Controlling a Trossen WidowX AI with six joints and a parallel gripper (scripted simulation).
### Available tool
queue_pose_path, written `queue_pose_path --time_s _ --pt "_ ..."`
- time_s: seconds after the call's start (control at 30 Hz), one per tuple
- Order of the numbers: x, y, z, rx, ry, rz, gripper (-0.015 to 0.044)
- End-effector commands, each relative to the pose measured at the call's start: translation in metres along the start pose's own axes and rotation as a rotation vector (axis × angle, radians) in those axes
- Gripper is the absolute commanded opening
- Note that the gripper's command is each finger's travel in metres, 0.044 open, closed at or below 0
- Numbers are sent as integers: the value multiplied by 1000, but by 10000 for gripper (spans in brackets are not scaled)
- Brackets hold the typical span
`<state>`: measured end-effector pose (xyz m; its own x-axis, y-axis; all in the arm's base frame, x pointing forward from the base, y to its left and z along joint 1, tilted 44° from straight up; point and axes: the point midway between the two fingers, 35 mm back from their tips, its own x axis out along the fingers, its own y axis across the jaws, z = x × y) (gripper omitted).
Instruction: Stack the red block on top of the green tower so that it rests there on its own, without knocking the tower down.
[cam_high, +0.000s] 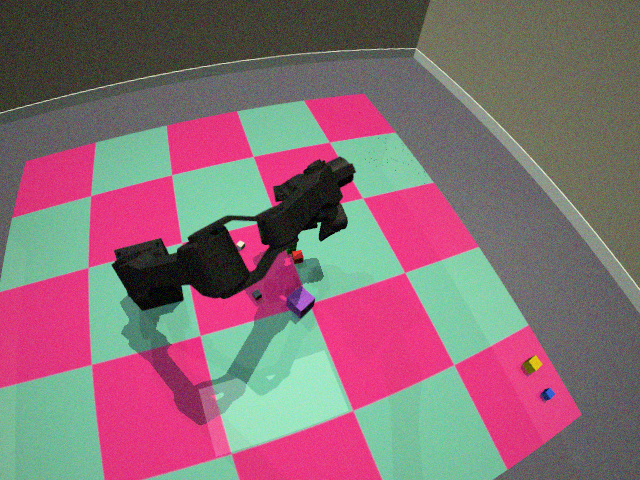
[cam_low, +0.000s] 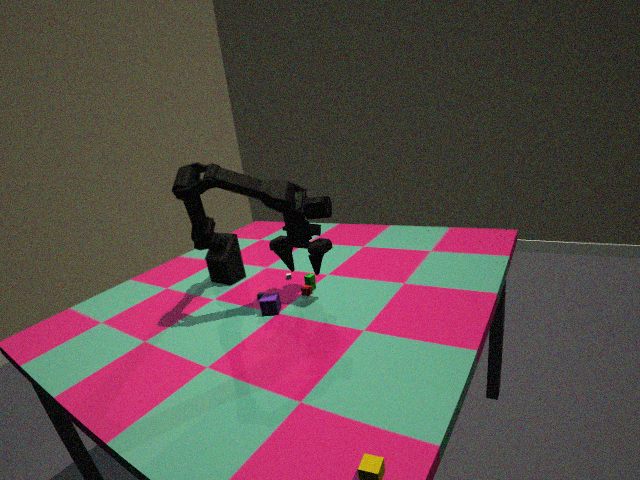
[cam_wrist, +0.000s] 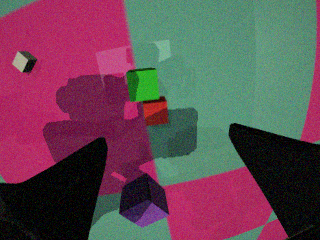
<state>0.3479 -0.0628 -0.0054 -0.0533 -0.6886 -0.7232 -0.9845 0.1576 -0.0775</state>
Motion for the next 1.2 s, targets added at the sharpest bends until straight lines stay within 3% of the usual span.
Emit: queue_pose_path --time_s 0.0,1.17 --pt "24 5 -1 -9 8 17 440" --pt "62 6 -2 -10 10 17 440"
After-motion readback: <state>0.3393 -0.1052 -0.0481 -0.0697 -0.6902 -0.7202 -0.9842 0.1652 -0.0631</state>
